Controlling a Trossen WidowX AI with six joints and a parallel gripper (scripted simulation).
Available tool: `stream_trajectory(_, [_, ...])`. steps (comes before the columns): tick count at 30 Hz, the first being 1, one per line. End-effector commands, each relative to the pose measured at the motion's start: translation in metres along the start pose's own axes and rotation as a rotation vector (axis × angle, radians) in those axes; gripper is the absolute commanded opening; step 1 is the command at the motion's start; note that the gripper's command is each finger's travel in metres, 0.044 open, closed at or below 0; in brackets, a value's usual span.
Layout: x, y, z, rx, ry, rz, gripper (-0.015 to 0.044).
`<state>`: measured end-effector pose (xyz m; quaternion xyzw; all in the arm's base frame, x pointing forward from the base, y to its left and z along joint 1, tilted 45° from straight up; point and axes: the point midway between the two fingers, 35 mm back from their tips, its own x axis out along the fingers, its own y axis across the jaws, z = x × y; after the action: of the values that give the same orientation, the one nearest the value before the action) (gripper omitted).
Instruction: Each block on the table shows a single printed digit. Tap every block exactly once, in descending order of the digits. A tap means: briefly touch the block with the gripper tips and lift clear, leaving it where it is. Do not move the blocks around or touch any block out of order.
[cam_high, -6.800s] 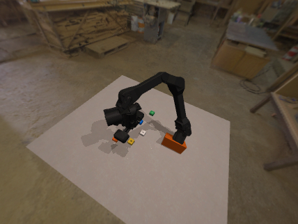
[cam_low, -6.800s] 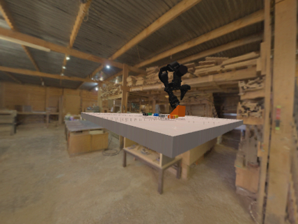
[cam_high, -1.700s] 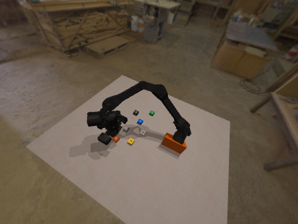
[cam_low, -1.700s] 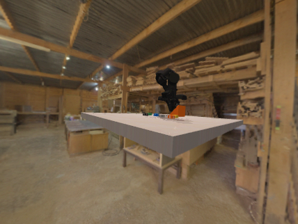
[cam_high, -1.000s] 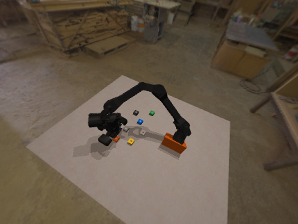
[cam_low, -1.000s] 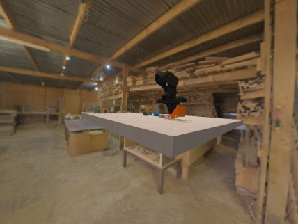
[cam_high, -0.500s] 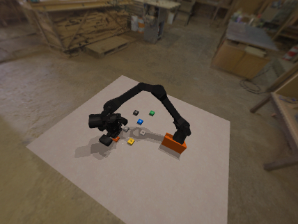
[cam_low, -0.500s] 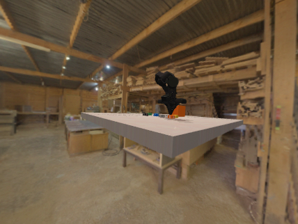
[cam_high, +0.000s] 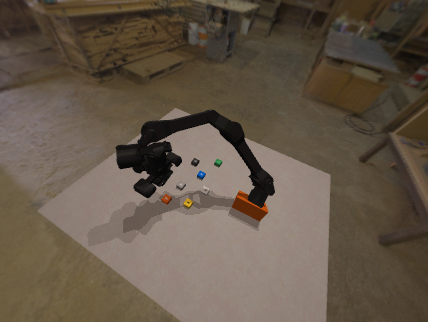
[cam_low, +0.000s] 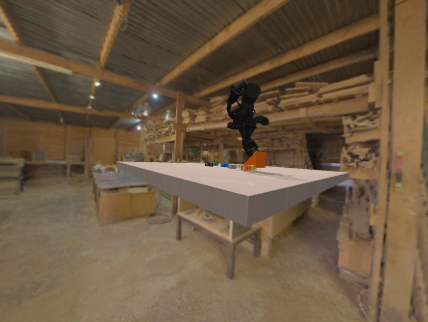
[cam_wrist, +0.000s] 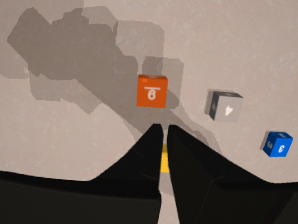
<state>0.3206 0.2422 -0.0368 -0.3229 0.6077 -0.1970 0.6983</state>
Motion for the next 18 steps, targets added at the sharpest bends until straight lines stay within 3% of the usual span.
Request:
stream_trajectory(1, [-0.006, -0.002, -0.005, -0.002, 0.017, -0.007, 0.002])
stream_trajectory(12, [-0.008, -0.022, -0.089, -0.006, 0.021, -0.007, 0.002])
stream_trajectory(18, [0.004, -0.023, -0.094, -0.007, 0.023, -0.006, 0.002])
